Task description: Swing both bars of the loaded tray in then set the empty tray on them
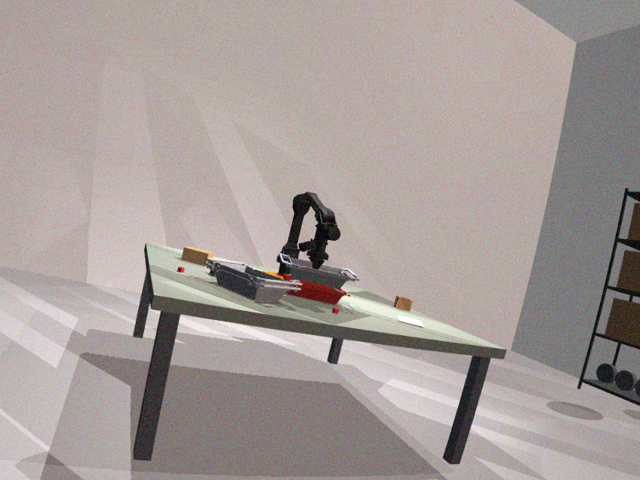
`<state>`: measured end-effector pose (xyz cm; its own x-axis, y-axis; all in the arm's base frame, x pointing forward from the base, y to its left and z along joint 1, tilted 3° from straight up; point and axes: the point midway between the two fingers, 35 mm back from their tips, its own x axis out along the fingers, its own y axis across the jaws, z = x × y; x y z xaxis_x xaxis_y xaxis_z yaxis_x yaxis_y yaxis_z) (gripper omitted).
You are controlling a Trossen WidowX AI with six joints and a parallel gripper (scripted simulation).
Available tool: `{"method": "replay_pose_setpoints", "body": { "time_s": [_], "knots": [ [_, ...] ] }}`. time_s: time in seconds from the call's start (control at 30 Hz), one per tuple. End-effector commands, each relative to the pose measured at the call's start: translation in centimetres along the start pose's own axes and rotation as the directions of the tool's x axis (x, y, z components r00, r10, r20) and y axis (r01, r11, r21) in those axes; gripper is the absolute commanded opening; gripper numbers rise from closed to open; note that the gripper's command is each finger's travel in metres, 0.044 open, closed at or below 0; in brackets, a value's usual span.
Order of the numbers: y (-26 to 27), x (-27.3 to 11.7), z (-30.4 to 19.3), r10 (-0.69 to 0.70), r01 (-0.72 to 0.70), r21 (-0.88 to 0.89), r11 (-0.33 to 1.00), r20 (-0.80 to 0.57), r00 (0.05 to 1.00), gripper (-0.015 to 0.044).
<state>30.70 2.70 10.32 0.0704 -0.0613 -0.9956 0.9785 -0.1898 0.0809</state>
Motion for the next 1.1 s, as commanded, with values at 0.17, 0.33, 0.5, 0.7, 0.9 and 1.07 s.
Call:
{"method": "replay_pose_setpoints", "body": {
  "time_s": [0.17,0.33,0.5,0.7,0.9,1.07],
  "knots": [
    [-0.66,0.77,0.02,-0.037,0.037,0.002,0.999,0.002,0.999,0.0000],
    [-0.66,0.77,0.02,-0.037,0.037,0.002,0.999,0.002,0.999,0.0029],
    [-0.66,0.77,0.02,-0.037,0.037,0.002,0.999,0.002,0.999,0.0103],
    [-0.66,0.77,0.02,-0.037,0.037,0.002,0.999,0.002,0.999,0.0191],
    [-0.66,0.77,0.02,-0.037,0.037,0.002,0.999,0.002,0.999,0.0279],
    [-0.66,0.77,0.02,-0.037,0.037,0.002,0.999,0.002,0.999,0.0352]
  ]
}}
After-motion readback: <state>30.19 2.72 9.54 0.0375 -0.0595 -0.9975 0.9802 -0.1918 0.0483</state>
